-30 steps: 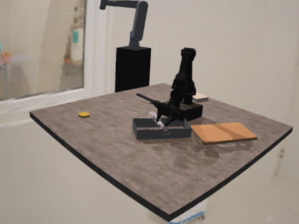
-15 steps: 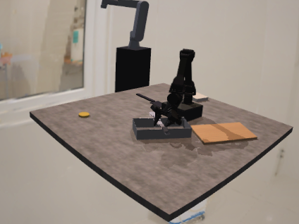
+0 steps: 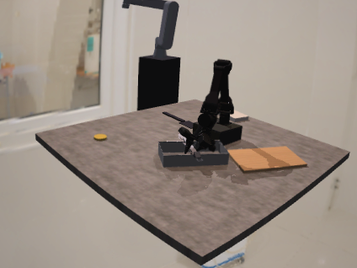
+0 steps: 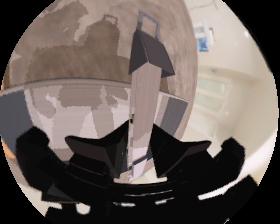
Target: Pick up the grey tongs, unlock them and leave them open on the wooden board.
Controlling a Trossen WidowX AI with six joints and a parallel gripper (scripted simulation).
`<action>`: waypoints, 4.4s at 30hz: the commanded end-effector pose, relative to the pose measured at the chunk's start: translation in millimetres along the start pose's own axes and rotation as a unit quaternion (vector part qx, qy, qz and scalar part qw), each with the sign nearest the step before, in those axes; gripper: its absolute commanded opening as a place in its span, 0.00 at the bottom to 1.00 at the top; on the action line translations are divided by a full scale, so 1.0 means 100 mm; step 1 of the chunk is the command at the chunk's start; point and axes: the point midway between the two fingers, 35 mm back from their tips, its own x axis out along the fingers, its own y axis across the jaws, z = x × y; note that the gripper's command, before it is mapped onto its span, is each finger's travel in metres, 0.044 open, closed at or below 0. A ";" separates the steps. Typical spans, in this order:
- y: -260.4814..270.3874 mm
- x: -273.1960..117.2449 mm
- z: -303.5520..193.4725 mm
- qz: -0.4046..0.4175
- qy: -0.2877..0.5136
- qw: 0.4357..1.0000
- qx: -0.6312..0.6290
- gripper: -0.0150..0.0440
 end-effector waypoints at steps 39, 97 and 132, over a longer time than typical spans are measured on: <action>-0.36 -0.64 0.02 0.063 0.001 0.998 -0.007 0.00; 1.01 -1.68 0.92 0.250 -0.081 0.923 -0.280 0.00; 2.59 -2.70 0.97 0.222 -0.159 0.796 -0.539 0.00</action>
